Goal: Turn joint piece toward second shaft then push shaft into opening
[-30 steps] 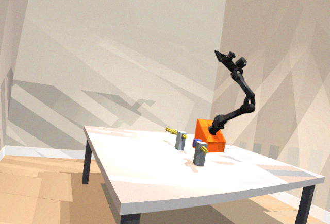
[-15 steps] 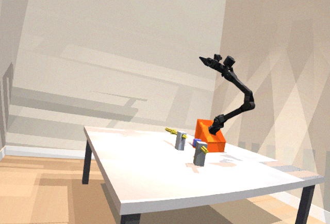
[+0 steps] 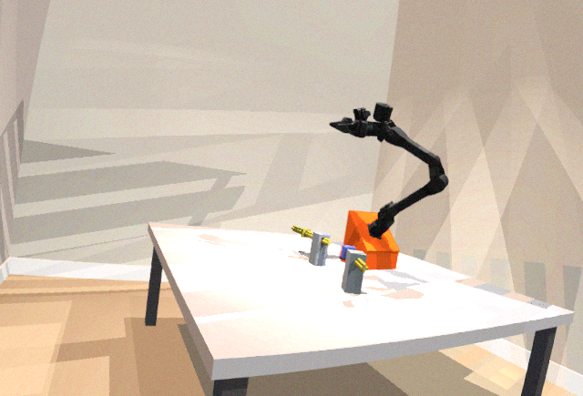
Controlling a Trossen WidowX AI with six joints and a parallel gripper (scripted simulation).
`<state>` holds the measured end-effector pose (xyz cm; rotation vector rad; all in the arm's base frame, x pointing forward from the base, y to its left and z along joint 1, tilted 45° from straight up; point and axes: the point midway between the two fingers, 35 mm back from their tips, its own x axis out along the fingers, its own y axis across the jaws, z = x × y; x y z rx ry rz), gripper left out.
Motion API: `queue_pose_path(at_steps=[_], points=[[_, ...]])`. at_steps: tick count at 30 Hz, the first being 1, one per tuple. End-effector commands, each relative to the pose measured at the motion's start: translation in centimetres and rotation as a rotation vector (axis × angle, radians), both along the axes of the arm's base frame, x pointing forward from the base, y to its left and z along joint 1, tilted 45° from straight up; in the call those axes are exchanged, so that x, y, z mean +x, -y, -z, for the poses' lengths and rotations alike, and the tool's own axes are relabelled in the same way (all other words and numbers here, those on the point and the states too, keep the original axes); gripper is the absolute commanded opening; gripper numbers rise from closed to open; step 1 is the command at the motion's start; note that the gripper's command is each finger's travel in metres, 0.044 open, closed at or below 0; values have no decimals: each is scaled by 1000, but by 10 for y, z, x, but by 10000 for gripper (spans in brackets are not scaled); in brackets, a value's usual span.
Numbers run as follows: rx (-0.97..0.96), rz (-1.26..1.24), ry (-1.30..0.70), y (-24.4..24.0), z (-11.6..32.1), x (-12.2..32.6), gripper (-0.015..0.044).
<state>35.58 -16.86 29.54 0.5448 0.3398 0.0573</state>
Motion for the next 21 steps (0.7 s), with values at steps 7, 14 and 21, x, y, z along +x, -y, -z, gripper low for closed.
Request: queue_pose_path(at_steps=[7,14,21], points=[[82,-195,-207,-69,55,12,440],[121,-349,-365,-123,89,7,440],[146,-508,-529,-176,117,-11,440]])
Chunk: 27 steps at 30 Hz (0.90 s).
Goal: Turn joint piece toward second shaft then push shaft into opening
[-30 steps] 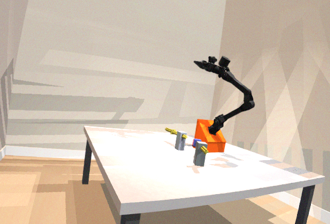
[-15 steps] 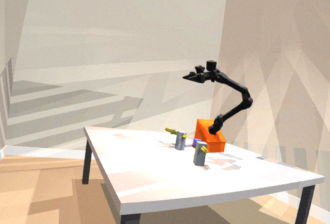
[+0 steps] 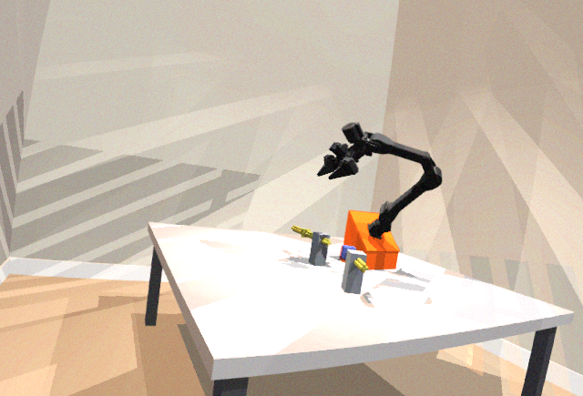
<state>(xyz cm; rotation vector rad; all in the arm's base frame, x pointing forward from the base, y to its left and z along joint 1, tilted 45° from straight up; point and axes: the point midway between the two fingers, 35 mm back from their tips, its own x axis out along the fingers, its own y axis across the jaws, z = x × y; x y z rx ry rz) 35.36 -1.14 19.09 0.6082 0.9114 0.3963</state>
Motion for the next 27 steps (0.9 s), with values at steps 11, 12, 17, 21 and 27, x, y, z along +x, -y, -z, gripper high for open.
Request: queue_pose_path(at_steps=[11,12,17,21,27], points=[[32,-283,-287,-83,42,-50,440],[31,-307,-308,-88,44,-55,440],[24,-430,-418,-113,54,-82,440],[15,-528,-505,-130,59,-105,440],[8,-588,-559,-139,61,-120,440]])
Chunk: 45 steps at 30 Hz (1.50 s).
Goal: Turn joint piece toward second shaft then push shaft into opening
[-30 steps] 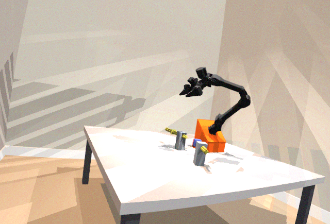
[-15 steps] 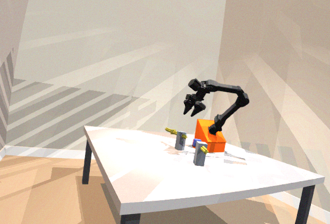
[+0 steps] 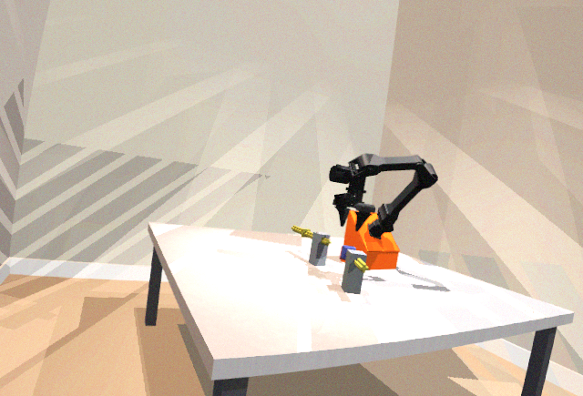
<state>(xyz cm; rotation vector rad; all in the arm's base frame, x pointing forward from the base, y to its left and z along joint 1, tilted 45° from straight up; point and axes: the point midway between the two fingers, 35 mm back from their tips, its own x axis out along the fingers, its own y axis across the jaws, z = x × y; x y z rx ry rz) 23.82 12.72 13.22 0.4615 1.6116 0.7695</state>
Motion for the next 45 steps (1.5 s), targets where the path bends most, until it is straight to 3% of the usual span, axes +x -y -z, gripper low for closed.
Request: queue_pose_path(at_steps=[1,45], points=[[-5,-13,-21,-1,2,-5,440],[-106,897,-894,-6,14,-8,440]])
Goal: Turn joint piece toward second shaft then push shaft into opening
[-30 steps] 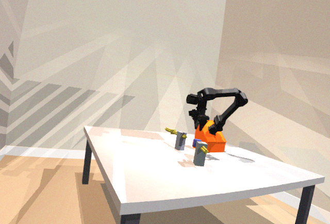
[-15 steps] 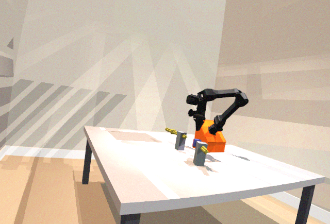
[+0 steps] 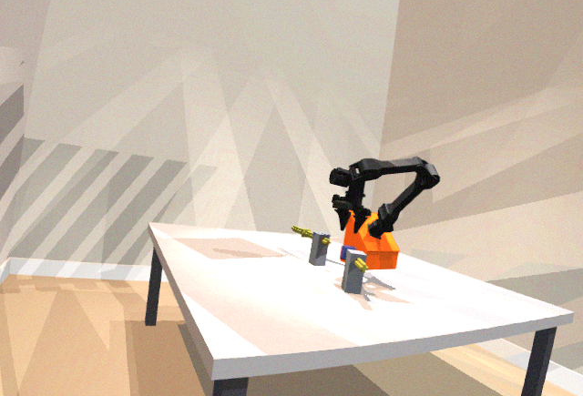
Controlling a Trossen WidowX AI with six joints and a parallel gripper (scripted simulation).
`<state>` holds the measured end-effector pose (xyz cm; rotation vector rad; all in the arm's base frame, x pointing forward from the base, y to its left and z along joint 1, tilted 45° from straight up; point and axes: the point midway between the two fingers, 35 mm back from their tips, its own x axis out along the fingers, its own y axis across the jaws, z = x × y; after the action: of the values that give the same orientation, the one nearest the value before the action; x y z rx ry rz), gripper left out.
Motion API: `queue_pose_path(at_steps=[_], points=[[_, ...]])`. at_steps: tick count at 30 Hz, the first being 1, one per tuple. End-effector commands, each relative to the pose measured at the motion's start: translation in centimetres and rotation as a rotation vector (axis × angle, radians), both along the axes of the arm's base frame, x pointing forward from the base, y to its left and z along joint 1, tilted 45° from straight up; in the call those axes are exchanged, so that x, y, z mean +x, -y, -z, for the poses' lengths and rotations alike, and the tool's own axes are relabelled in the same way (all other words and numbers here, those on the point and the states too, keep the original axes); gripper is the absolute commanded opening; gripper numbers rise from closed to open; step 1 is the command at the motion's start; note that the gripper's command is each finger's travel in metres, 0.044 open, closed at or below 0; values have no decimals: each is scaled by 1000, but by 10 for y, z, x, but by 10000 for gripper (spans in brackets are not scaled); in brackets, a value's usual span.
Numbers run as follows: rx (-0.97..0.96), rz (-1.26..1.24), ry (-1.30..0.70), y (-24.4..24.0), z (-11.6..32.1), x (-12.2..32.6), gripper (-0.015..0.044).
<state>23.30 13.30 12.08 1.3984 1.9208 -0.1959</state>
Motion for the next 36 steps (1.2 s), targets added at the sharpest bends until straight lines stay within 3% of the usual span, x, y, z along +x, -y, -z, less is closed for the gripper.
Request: queue_pose_path(at_steps=[1,36], points=[[-2,71,-83,0,3,-3,440],[-15,692,-832,-3,10,-7,440]])
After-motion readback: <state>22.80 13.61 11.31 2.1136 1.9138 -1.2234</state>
